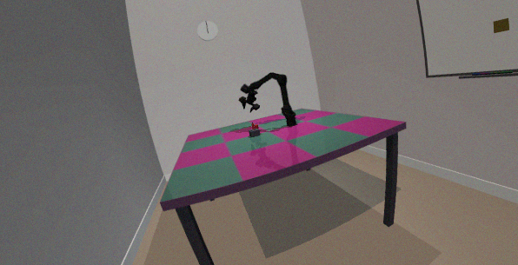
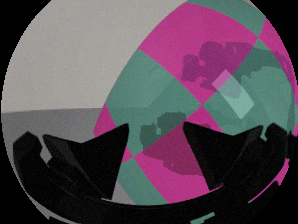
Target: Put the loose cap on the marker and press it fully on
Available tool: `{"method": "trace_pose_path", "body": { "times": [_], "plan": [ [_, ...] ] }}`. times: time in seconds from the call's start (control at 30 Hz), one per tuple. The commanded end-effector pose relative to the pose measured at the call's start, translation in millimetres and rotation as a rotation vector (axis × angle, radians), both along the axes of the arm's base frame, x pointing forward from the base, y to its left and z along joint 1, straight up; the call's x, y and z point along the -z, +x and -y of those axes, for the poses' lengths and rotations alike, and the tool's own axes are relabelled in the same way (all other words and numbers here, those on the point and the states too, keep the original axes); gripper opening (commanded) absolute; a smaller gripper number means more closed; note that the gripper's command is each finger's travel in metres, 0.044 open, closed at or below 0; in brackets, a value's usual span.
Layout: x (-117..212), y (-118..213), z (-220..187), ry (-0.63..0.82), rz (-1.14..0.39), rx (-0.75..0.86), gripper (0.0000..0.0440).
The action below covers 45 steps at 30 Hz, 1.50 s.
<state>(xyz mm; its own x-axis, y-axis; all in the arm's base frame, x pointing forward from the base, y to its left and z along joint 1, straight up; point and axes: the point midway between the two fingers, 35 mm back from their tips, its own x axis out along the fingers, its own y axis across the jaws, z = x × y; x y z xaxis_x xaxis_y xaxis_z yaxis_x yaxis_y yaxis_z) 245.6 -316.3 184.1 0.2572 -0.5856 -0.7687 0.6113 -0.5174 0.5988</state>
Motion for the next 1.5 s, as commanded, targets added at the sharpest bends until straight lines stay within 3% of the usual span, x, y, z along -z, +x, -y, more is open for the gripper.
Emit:
{"method": "trace_pose_path", "body": {
  "times": [0.0, 1.47],
  "plan": [
    [2, 6, -4, 0.025, 0.004, -0.001, 0.0317],
    [40, 52, -97, 0.361, -0.09, -0.037, 0.0318]
  ]
}}
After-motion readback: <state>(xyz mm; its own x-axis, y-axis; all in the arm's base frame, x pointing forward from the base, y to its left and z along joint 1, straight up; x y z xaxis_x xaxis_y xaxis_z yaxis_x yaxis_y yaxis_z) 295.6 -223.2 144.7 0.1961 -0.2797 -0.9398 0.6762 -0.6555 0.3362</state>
